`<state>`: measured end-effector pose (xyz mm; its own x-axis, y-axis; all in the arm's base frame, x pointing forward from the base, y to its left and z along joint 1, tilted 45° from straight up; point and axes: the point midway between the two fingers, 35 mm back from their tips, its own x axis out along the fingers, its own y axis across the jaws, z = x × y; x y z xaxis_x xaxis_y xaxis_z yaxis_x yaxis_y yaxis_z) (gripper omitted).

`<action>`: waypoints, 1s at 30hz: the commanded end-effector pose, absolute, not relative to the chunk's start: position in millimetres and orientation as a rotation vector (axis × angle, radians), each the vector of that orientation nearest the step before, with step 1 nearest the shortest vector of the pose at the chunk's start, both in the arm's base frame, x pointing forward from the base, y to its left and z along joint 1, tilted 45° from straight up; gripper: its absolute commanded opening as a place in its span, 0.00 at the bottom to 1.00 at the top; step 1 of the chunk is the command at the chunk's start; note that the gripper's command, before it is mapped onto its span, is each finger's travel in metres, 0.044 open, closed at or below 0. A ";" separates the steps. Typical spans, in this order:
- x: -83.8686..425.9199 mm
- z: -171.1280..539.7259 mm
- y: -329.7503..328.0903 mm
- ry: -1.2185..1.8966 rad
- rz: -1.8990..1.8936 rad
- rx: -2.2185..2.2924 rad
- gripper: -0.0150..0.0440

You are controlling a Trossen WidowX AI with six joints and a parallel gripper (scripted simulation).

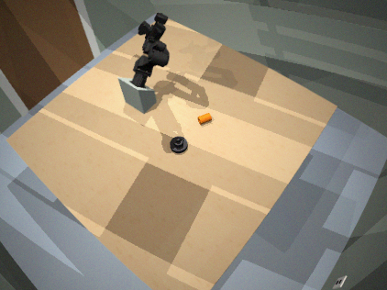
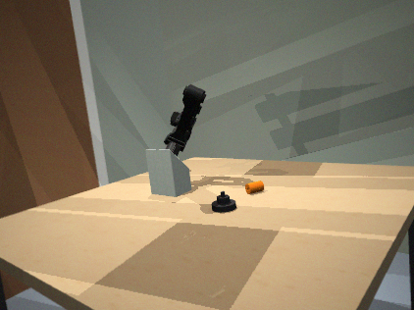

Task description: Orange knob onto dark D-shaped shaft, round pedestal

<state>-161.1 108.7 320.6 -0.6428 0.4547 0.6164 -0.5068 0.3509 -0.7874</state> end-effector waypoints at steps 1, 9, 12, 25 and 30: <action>-161.1 320.7 109.7 -1.770 1.419 0.040 0.98; -153.0 322.3 162.8 -1.944 1.145 -0.270 1.00; -142.3 319.9 189.2 -1.983 1.049 -0.411 1.00; -37.0 290.0 293.7 -2.056 0.710 -1.035 1.00; 25.2 270.0 314.4 -2.071 0.612 -1.259 1.00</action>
